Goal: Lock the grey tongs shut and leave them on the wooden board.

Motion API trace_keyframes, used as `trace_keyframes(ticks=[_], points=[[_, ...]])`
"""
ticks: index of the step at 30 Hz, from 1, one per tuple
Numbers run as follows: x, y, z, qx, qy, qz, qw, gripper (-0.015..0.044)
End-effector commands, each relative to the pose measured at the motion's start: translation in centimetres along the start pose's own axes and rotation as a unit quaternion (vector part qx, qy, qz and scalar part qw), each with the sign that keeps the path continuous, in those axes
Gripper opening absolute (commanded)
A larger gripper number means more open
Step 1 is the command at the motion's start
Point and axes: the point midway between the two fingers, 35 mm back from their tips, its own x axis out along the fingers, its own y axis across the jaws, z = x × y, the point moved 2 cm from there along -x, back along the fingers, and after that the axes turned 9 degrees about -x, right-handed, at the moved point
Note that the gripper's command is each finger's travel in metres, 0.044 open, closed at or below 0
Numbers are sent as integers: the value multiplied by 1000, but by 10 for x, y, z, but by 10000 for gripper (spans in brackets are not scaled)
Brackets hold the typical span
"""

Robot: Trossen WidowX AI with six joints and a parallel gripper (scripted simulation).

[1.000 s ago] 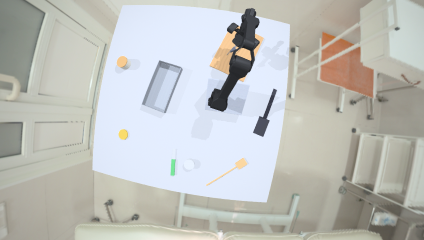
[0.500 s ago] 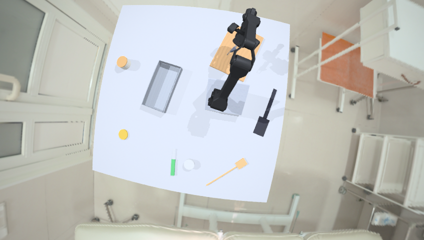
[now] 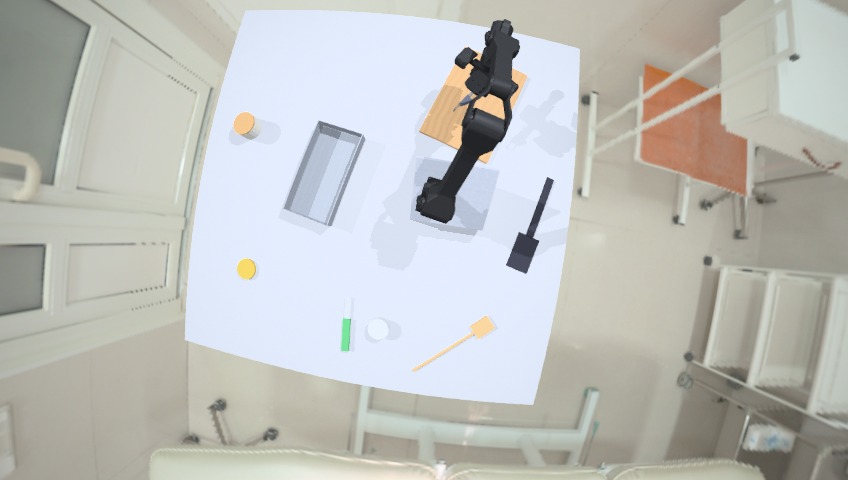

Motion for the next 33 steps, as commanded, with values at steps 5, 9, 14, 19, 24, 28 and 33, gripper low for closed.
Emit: trace_keyframes(ticks=[5, 9, 14, 19, 24, 28, 33], points=[[16, 0, 0, -3, -1, 1, 1000, -150], [23, 0, -1, -3, -1, 1, 1000, -150], [31, 0, -1, -2, 0, 1, 1000, -150], [40, 1, -1, -2, 0, 1, 1000, -150], [48, 1, 0, -2, 1, 1, 1000, -150], [54, 1, 0, -2, 1, 1, 1000, -150], [62, 1, 1, -2, 1, 1, 1000, -150]])
